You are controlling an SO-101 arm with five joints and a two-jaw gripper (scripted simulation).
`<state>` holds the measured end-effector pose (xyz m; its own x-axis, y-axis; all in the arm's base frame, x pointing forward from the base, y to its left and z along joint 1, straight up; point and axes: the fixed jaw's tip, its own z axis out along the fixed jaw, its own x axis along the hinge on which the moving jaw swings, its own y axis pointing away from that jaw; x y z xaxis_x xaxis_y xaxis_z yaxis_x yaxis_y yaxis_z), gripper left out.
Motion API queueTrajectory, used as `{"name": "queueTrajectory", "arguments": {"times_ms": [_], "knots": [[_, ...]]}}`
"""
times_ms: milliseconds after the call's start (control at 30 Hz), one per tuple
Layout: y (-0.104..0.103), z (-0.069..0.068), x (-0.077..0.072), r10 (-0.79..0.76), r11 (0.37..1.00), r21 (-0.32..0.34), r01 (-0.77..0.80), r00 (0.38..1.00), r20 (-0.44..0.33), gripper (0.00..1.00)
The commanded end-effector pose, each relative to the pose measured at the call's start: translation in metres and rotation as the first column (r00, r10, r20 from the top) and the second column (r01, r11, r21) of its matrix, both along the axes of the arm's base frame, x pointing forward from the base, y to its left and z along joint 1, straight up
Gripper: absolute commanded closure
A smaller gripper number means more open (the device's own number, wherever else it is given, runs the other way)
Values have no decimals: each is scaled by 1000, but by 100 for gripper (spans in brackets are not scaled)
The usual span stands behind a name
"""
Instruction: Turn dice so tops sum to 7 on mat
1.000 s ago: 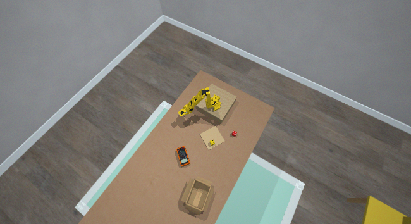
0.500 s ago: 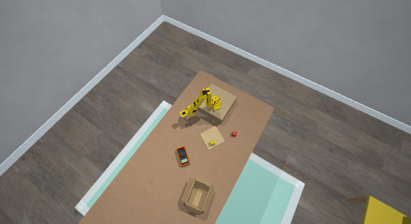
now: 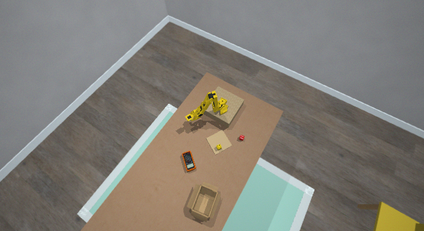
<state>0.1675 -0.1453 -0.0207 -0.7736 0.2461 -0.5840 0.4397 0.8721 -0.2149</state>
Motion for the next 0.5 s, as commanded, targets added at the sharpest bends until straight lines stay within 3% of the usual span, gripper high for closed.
{"name": "queueTrajectory", "arguments": {"times_ms": [0, 100, 467], "knots": [[4, -3, 9, 5, 1000, -10, -4, 999, 53, 100], [4, -4, 11, 6, 1000, -15, -5, 997, 71, 100], [19, -4, 44, 36, 998, -58, -18, 945, 326, 100]]}}
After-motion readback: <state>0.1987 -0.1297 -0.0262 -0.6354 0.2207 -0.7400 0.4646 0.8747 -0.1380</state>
